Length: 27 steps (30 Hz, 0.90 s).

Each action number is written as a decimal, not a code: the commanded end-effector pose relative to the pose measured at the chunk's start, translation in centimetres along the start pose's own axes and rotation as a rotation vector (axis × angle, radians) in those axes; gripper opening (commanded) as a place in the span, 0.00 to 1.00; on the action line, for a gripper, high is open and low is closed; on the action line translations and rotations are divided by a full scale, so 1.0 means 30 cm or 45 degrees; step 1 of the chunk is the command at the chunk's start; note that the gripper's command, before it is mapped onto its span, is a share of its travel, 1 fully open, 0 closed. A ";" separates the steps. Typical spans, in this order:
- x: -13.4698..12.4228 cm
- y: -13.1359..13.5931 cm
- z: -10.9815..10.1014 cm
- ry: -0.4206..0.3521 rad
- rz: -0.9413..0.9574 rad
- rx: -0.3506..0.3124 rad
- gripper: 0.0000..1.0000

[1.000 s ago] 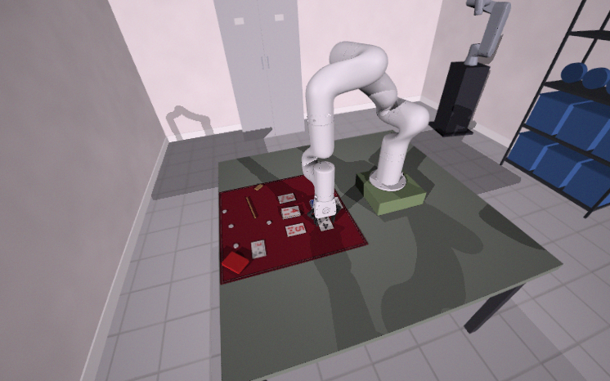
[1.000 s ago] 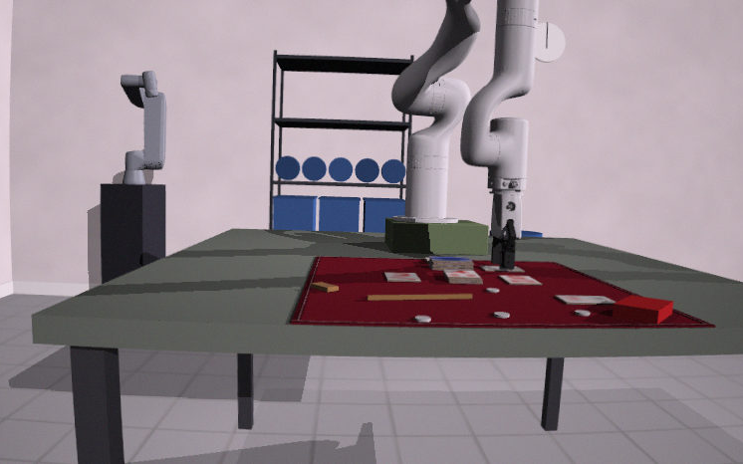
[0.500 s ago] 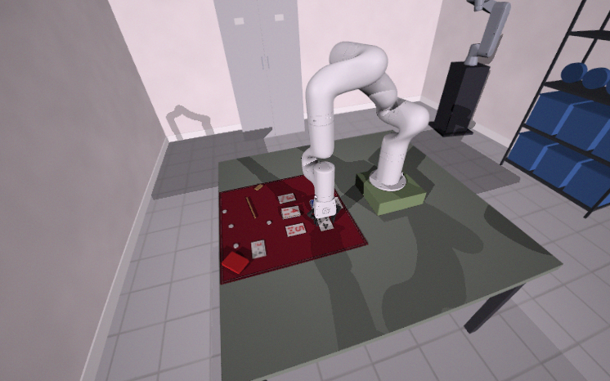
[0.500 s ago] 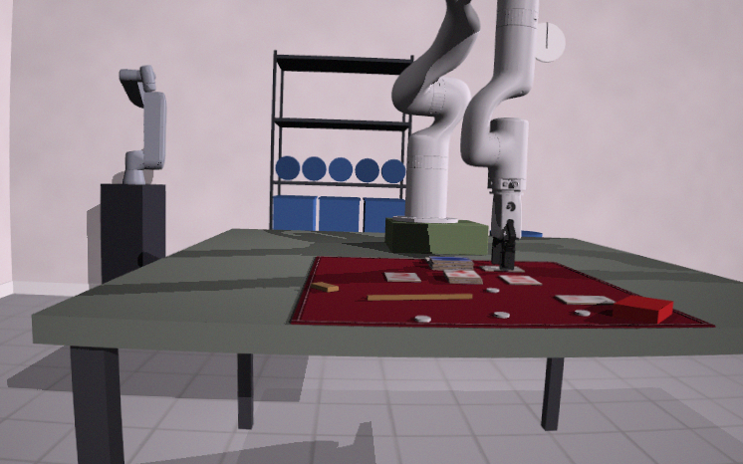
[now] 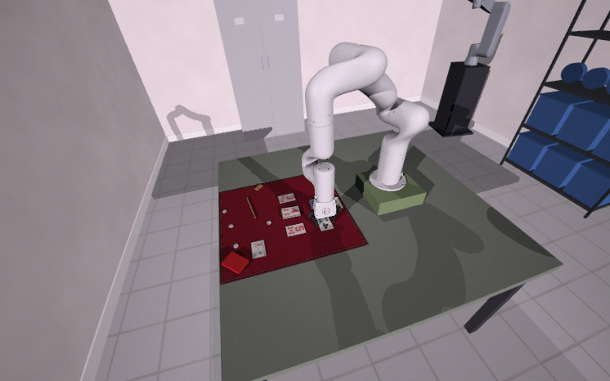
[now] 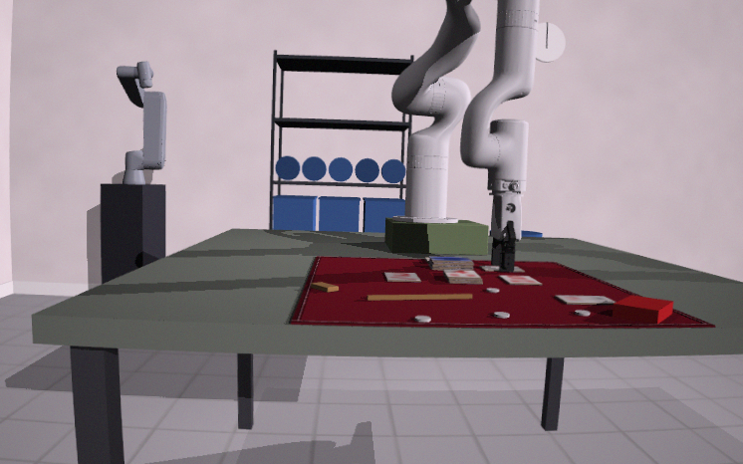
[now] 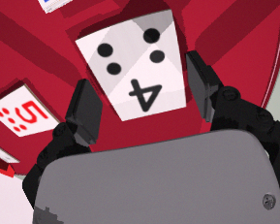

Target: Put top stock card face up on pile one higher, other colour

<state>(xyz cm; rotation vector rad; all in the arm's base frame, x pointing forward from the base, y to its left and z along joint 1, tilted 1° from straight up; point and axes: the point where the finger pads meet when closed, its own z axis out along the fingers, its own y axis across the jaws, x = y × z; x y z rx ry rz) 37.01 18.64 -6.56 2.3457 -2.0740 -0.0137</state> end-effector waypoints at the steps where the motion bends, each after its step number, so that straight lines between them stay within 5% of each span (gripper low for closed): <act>1: -0.001 -0.003 -0.001 -0.001 0.000 0.002 0.86; 6: -0.001 -0.003 -0.001 -0.001 0.000 0.002 0.86; 7: -0.001 -0.003 -0.001 -0.001 0.000 0.002 0.73; 27: -0.001 -0.003 -0.001 -0.001 0.000 0.002 0.73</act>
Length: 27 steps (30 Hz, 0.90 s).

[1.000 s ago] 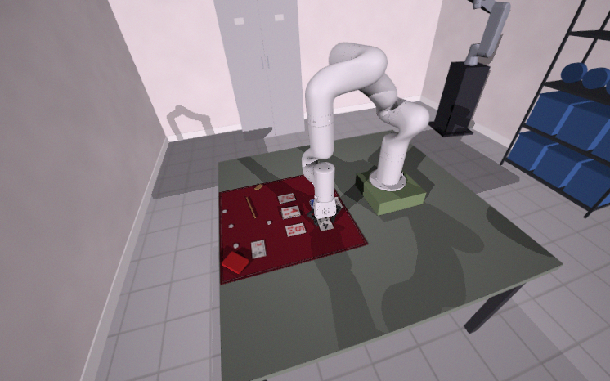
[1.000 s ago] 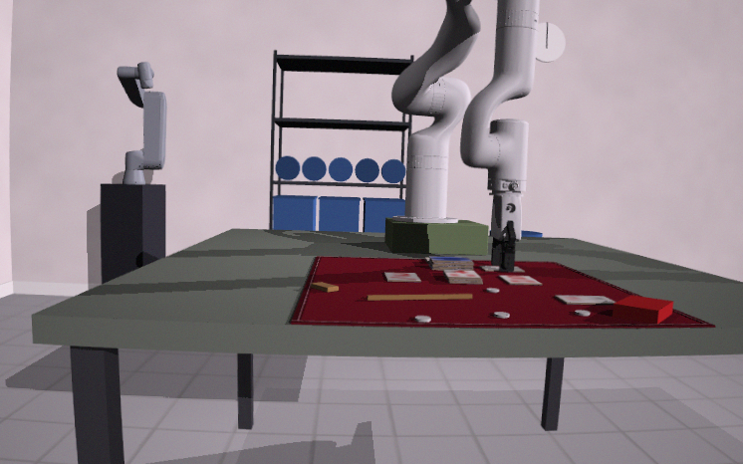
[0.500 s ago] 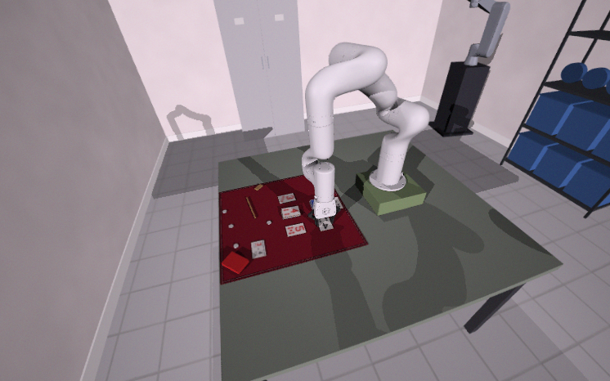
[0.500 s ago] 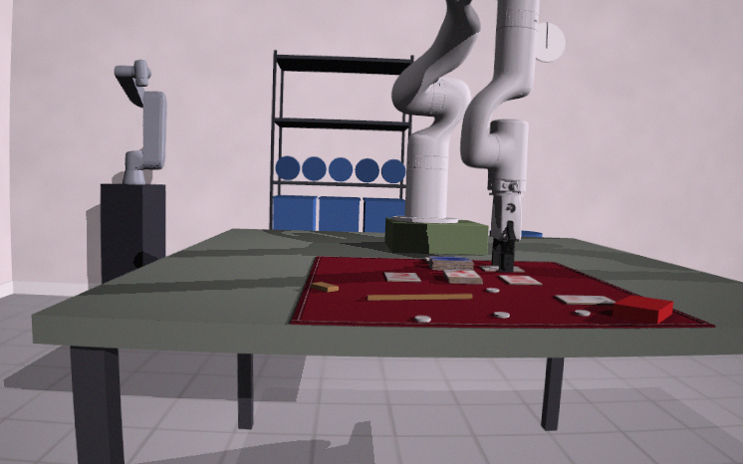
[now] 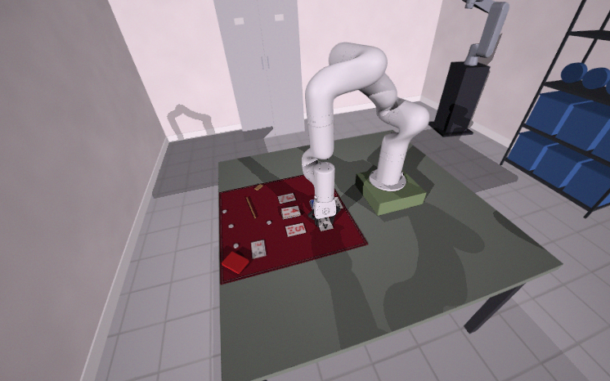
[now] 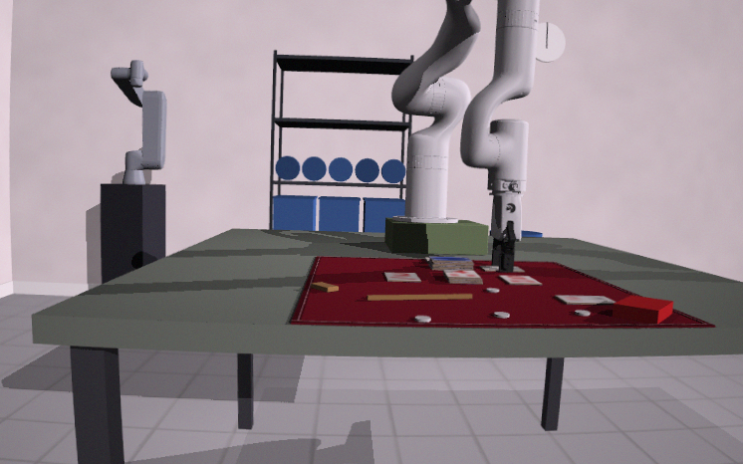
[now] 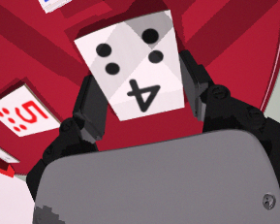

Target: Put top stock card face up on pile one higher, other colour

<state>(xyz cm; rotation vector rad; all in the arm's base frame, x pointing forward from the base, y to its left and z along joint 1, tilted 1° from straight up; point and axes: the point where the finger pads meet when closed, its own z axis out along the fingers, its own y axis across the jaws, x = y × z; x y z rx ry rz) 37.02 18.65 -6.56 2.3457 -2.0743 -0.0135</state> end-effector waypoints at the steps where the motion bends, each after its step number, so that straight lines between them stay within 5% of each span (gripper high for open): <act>1: 0.000 -0.002 -0.001 -0.001 0.000 0.002 0.73; 27: 0.000 -0.002 -0.001 -0.001 0.000 0.002 0.67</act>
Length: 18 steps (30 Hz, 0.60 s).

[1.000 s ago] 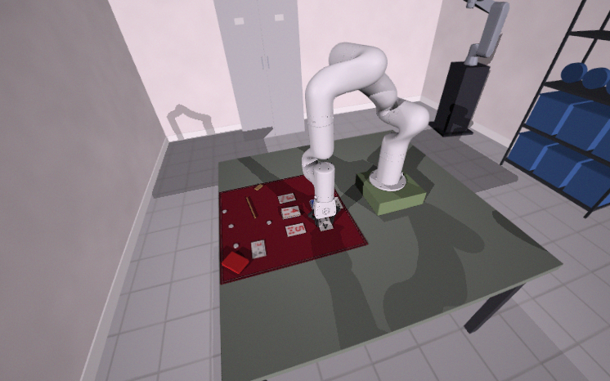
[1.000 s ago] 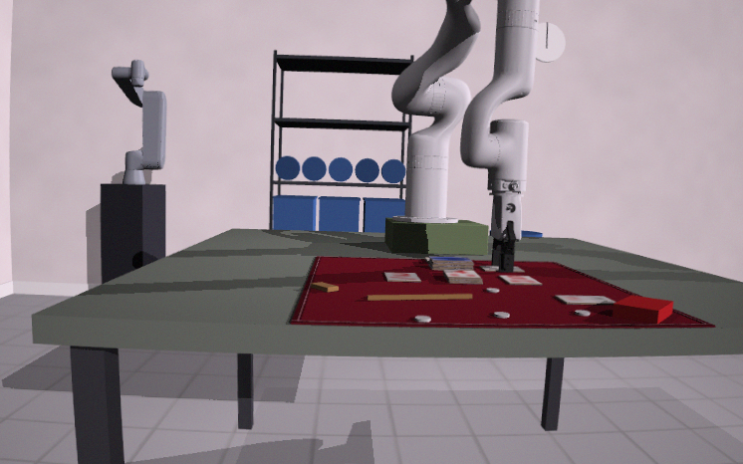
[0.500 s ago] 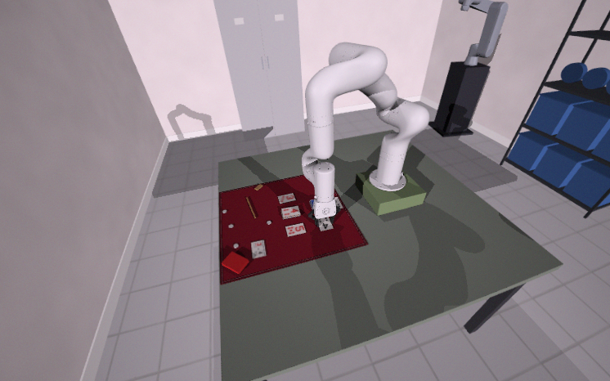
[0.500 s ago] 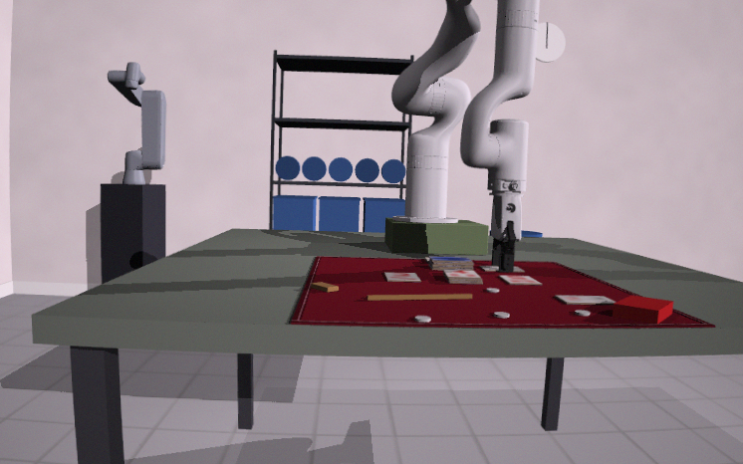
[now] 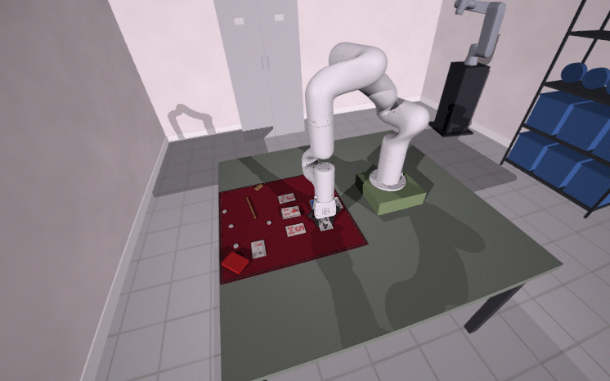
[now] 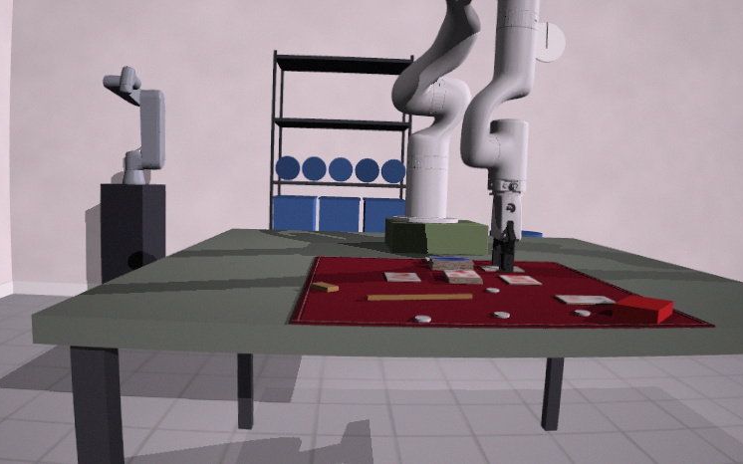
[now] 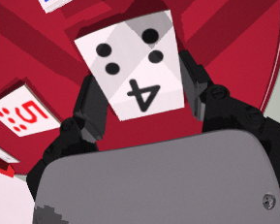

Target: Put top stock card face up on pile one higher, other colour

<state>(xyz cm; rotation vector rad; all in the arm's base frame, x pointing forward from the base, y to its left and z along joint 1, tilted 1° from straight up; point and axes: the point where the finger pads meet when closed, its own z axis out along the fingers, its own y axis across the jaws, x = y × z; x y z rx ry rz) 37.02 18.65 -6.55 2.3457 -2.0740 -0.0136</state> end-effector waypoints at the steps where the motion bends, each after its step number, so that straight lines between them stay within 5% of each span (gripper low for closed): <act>1: 0.000 -0.002 -0.001 -0.001 0.000 0.002 0.67; 4: 0.000 -0.002 -0.001 -0.001 0.000 0.002 0.60; 18: 0.000 -0.002 -0.006 -0.001 0.000 0.002 0.60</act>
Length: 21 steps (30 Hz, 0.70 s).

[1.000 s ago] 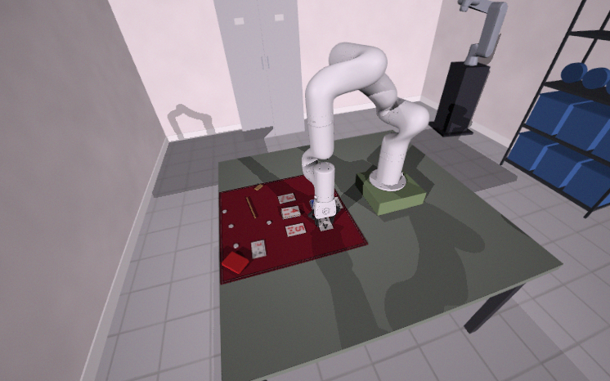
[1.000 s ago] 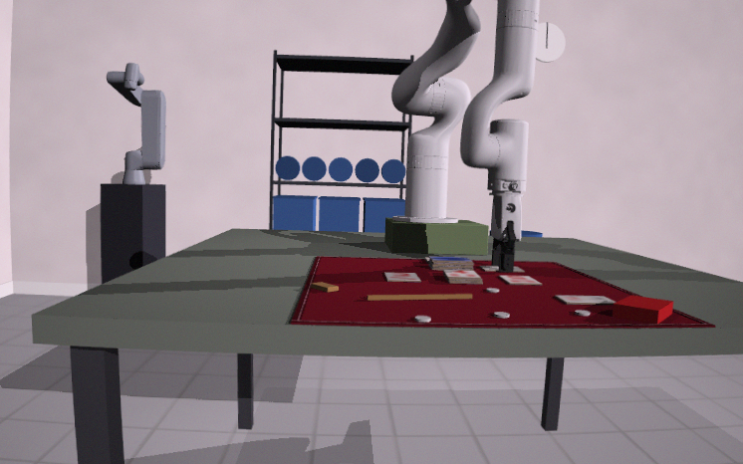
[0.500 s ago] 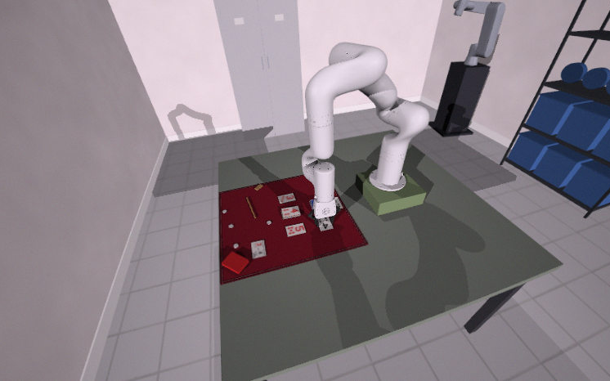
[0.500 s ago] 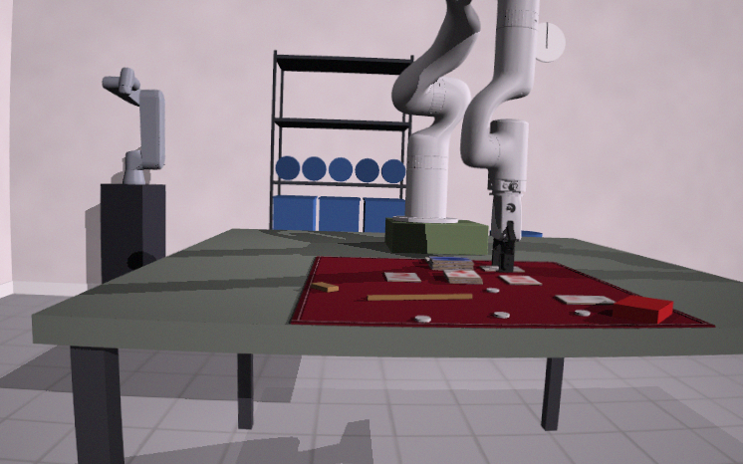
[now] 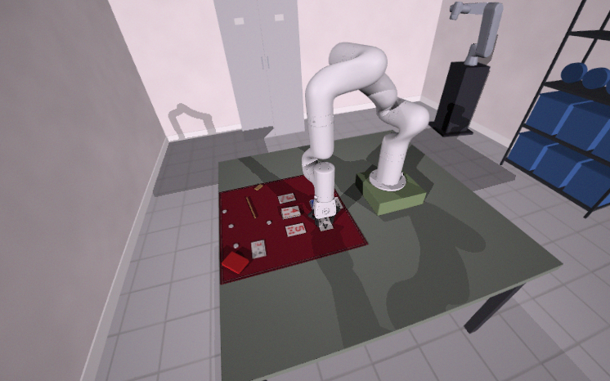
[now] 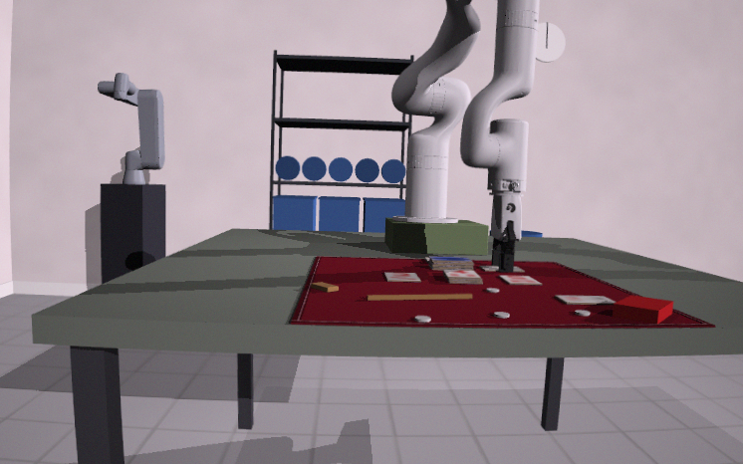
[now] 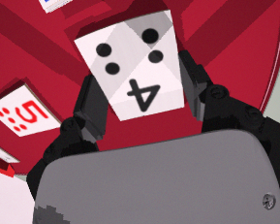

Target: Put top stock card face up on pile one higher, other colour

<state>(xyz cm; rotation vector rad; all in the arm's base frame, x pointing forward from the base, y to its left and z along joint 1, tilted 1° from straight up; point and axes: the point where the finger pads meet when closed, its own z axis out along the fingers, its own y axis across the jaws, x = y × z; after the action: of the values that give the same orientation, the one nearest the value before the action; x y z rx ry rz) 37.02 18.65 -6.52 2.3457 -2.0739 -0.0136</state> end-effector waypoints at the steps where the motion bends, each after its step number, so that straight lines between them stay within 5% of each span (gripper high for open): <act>1: -0.001 -0.002 -0.008 -0.001 0.000 0.002 0.60; 21: 0.001 0.000 -0.129 0.005 0.000 0.005 0.60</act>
<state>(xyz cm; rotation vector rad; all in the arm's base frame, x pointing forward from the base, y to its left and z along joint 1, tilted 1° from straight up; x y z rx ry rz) 37.04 18.61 -2.83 2.3455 -2.0741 -0.0065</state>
